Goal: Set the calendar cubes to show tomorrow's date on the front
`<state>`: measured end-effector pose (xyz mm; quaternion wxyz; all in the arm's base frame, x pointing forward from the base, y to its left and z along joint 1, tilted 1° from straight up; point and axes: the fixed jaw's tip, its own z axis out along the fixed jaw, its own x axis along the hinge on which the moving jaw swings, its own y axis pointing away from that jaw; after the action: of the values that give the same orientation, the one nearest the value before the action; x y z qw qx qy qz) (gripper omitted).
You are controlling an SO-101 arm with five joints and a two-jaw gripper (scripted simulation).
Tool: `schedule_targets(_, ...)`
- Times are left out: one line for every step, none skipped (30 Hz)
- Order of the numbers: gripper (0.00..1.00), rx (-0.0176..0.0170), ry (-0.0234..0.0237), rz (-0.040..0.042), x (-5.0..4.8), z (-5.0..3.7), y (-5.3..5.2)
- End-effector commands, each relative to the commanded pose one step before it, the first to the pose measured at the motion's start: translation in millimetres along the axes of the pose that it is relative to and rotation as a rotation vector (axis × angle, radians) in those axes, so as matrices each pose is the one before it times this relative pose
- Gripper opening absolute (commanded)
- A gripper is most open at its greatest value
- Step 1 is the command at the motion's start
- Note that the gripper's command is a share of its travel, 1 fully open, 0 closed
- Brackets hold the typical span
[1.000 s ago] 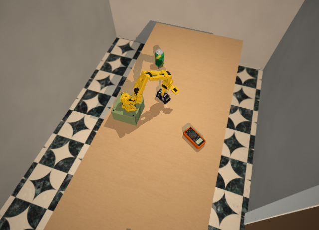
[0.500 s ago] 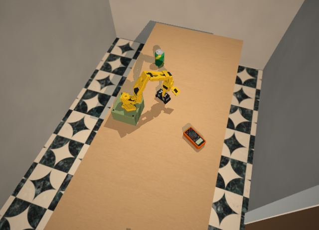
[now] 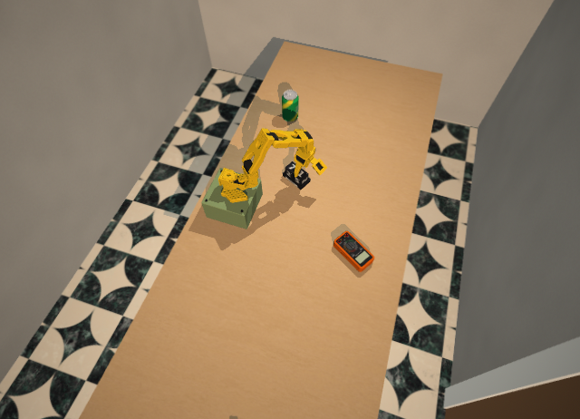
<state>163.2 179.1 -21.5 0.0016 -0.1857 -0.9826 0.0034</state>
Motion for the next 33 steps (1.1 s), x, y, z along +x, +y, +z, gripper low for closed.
schedule_targets(0.35,0.00073,0.00135,0.01607,-2.139,6.064,0.26)
schedule_targets(0.35,0.00000,0.00000,0.00003,-0.038,1.277,0.07)
schedule_targets(0.35,0.00000,0.00000,0.00000,0.000,0.000,0.00)
schedule_targets(0.35,0.00000,0.00000,0.00000,0.000,0.000,0.00)
schedule_targets(0.35,-0.00001,-0.00002,0.00005,-0.039,1.364,0.07)
schedule_targets(0.35,0.00000,0.00000,0.00003,-0.038,1.446,0.06)
schedule_targets(0.35,0.00000,0.00000,0.00006,-0.032,1.518,0.06)
schedule_targets(0.35,0.00000,0.00000,0.00006,-0.032,1.572,0.05)
schedule_targets(0.35,0.00000,0.00000,0.00003,-0.032,1.614,0.04)
schedule_targets(0.35,0.00000,0.00000,0.00006,-0.021,1.650,0.03)
schedule_targets(0.35,0.00000,0.00000,0.00006,-0.021,1.674,0.01)
schedule_targets(0.35,0.00000,0.00000,0.00006,-0.015,1.674,0.00)
schedule_targets(0.35,0.00000,0.00000,0.00003,-0.009,1.674,-0.01)
schedule_targets(0.35,0.00000,0.00000,0.00006,-0.010,1.650,-0.03)
schedule_targets(0.35,0.00000,0.00000,0.00006,0.002,1.614,-0.03)
schedule_targets(0.35,0.00000,0.00000,0.00006,0.002,1.572,-0.04)
schedule_targets(0.35,0.00000,0.00000,0.00003,0.008,1.512,-0.05)
schedule_targets(0.35,0.00000,0.00000,0.00006,0.008,1.446,-0.07)
schedule_targets(0.35,0.00000,0.00000,0.00003,0.014,1.362,-0.07)
schedule_targets(0.35,0.00000,0.00000,0.00000,0.000,0.000,0.00)
schedule_targets(0.35,0.00000,0.00000,0.00000,0.000,0.000,0.00)
schedule_targets(0.35,-0.00001,0.00000,0.00005,0.019,1.282,-0.07)
schedule_targets(0.35,0.00000,0.00000,0.00003,0.019,1.177,-0.07)
schedule_targets(0.35,0.00000,0.00000,0.00003,0.014,1.081,-0.07)
schedule_targets(0.35,0.00000,0.00000,0.00003,0.020,0.967,-0.07)
schedule_targets(0.35,0.00000,0.00000,0.00003,0.014,0.853,-0.07)
schedule_targets(0.35,0.00000,0.00000,0.00003,0.015,0.744,-0.05)
schedule_targets(0.35,0.00000,0.00000,0.00003,0.015,0.624,-0.05)
schedule_targets(0.35,0.00000,0.00000,0.00000,0.016,0.516,-0.04)
schedule_targets(0.35,0.00000,0.00000,0.00003,0.010,0.408,-0.03)
schedule_targets(0.35,0.00000,0.00000,0.00000,0.005,0.306,-0.03)
schedule_targets(0.35,0.00000,0.00000,0.00000,0.005,0.216,-0.02)
schedule_targets(0.35,0.00000,0.00000,0.00003,0.005,0.138,-0.01)
